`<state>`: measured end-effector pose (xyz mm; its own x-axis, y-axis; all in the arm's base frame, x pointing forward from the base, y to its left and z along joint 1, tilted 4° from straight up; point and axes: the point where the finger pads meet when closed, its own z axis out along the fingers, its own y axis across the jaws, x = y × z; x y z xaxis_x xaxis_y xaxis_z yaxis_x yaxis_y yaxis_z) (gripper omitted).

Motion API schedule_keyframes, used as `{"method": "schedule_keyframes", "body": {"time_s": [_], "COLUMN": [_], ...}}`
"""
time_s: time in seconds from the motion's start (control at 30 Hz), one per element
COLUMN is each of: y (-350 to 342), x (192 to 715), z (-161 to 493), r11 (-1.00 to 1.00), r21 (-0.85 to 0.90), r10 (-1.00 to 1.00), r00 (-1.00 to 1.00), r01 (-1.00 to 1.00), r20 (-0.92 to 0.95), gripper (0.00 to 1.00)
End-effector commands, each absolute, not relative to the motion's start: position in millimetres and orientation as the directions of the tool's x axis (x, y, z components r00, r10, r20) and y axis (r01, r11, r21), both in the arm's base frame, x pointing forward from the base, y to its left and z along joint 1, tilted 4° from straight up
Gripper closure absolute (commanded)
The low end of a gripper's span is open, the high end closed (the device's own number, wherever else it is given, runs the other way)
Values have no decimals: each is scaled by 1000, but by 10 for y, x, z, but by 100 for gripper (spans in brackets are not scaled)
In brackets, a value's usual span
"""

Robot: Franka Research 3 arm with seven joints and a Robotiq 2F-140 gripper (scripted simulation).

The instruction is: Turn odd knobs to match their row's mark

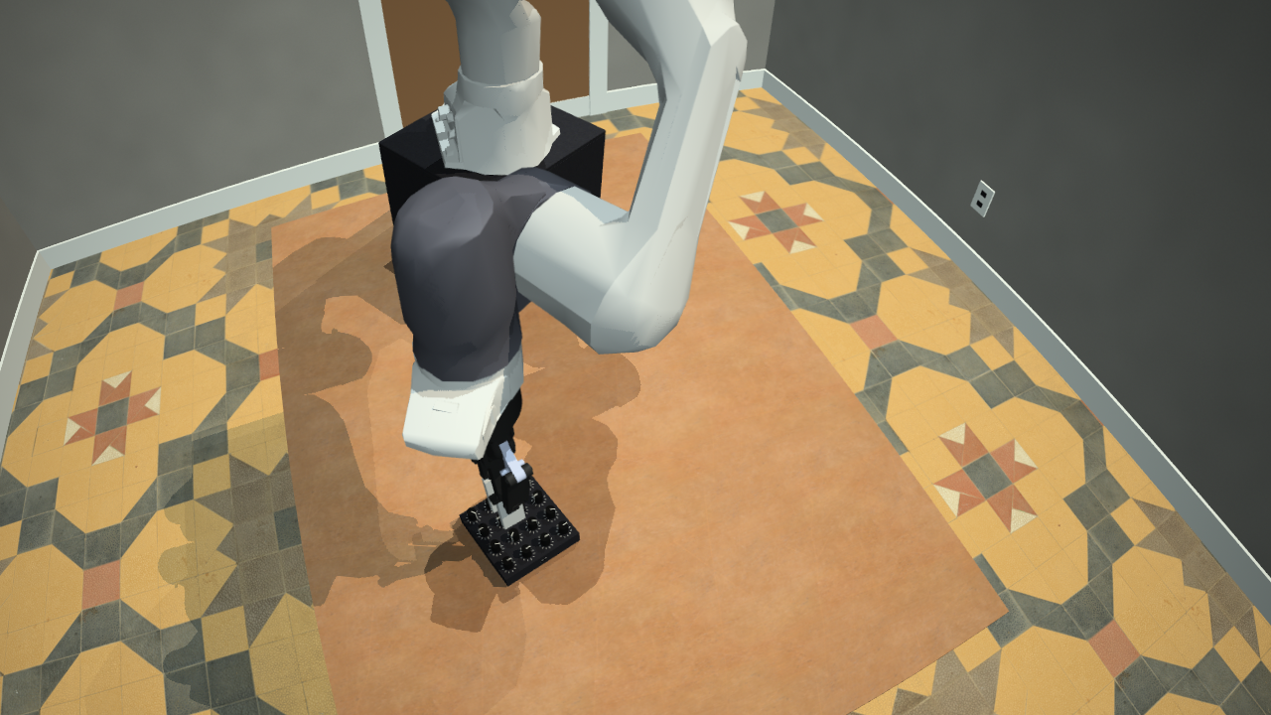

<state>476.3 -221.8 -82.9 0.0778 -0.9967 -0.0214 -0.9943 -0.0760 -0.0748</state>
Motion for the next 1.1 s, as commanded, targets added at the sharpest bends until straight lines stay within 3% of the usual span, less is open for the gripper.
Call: {"method": "schedule_keyframes", "body": {"time_s": [0.0, 1.07], "y": [-2216, -2212], "x": [4761, 4771], "z": [-829, -946], "r11": [-68, -68], "r21": [-71, -71], "r10": [-997, -997], "r00": [70, 70], "r01": [-995, -995], "r20": [-23, -23], "gripper": [88, 88]}}
